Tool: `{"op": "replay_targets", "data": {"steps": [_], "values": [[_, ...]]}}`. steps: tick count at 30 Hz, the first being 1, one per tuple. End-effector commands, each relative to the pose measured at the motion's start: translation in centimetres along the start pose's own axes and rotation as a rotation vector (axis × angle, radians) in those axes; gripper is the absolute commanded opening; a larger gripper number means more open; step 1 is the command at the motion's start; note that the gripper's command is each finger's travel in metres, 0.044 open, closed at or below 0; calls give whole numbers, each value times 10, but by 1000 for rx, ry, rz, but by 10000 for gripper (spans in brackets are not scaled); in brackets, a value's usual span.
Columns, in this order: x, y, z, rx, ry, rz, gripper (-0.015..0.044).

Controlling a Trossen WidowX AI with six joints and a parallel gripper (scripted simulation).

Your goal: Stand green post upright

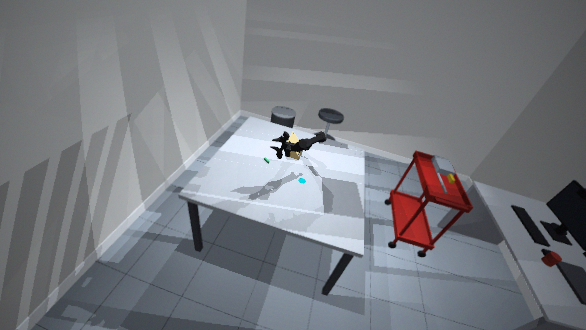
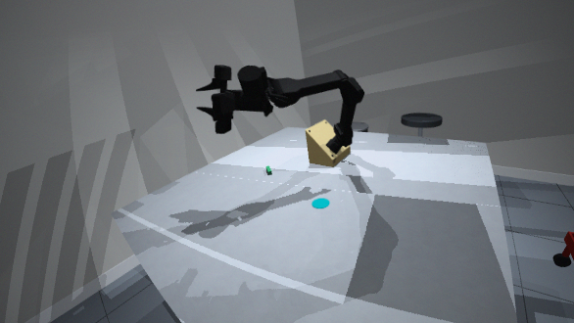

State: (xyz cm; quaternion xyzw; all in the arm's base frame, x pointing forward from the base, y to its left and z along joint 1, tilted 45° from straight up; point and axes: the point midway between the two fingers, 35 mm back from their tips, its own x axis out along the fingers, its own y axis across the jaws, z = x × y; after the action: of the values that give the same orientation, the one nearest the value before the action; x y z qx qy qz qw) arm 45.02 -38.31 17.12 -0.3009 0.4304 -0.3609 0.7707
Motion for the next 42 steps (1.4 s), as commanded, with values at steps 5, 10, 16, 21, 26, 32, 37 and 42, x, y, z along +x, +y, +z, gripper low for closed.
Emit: {"op": "replay_targets", "data": {"steps": [5, 10, 16, 21, 26, 32, 37, 42], "values": [[35, 64, -93, -342, 140, 364, 233], [36, 101, -156, -501, 177, 646, 233], [15, 140, -224, -603, 150, 1001, 233], [-15, 165, -267, -607, 66, 1287, 233], [-51, 181, -296, -534, -69, 1539, 233], [-90, 188, -313, -378, -254, 1745, 233], [-91, 188, -313, -372, -261, 1750, 233], [-95, 241, -316, -372, -261, 1749, 233]]}}
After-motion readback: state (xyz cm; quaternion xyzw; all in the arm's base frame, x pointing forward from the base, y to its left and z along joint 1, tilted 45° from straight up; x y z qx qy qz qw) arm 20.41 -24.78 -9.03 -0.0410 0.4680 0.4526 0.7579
